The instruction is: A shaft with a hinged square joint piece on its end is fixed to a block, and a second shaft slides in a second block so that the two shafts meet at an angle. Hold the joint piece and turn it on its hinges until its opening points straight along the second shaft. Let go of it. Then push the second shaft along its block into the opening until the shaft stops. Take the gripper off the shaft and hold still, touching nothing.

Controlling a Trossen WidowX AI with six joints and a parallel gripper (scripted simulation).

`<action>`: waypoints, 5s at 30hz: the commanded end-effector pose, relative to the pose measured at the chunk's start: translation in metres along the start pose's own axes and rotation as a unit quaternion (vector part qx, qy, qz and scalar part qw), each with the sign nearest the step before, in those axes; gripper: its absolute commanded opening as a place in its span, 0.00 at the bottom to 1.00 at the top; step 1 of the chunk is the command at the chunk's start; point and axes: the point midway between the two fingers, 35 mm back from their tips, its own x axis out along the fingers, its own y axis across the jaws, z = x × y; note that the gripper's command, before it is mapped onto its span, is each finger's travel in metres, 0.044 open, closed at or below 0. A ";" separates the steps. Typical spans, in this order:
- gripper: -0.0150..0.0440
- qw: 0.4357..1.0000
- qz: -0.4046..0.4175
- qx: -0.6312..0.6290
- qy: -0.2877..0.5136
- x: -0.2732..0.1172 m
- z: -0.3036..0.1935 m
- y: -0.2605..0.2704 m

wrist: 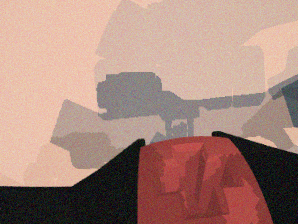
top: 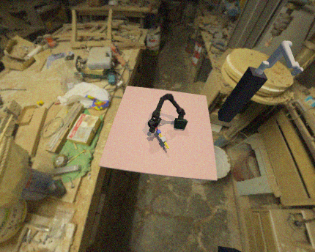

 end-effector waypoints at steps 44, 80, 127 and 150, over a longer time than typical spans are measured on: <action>0.25 0.987 -0.022 0.147 0.054 0.005 -0.001 -0.014; 0.25 0.906 -0.020 0.396 0.145 0.013 -0.014 -0.035; 0.25 0.824 0.014 0.533 0.190 0.017 -0.027 -0.043; 0.25 0.824 0.015 0.534 0.190 0.017 -0.027 -0.043</action>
